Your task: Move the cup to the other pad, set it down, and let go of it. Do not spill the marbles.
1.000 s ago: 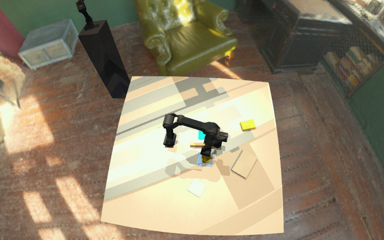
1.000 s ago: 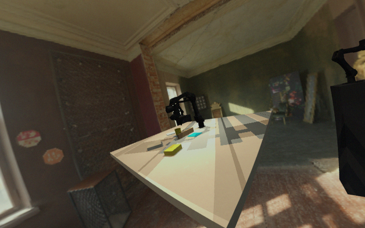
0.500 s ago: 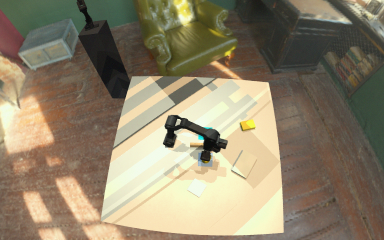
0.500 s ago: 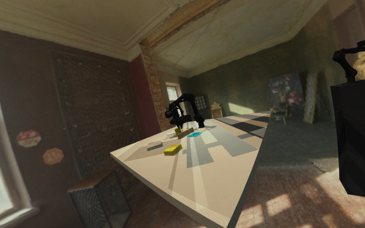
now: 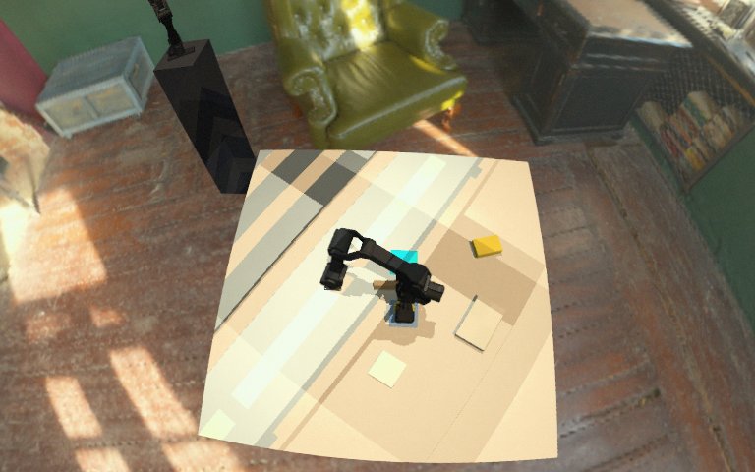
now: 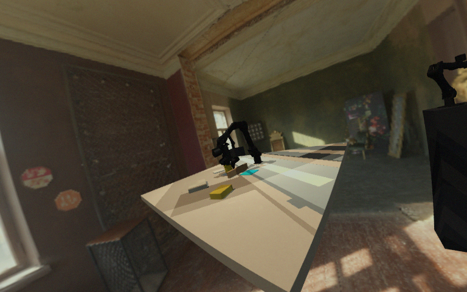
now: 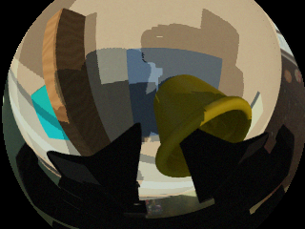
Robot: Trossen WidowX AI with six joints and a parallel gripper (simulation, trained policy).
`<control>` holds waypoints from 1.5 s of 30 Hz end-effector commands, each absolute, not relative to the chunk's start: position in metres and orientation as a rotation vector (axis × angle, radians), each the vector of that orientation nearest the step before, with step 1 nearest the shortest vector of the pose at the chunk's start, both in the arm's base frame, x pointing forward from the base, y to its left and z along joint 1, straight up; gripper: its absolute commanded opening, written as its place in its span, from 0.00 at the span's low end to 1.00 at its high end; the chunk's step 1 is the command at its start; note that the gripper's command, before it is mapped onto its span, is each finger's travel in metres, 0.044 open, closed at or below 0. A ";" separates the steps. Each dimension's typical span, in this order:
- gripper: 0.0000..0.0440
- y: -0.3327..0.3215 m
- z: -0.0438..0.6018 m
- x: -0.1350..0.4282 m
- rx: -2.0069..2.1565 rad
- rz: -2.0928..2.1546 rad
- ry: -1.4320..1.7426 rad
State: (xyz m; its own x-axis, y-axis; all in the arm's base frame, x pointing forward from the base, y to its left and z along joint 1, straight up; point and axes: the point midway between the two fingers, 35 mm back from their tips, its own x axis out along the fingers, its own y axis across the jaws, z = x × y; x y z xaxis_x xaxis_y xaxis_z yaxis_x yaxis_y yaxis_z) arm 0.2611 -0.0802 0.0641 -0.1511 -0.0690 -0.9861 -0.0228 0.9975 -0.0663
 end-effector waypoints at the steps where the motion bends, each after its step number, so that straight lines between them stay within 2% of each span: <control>1: 0.21 -0.081 0.059 0.259 -0.100 0.006 1.727; 5: 0.00 -0.082 0.059 0.257 -0.140 0.050 1.730; 25: 0.02 -0.067 0.102 0.264 -0.246 0.182 1.658; 45: 0.00 -0.023 0.135 0.288 -0.345 0.250 1.541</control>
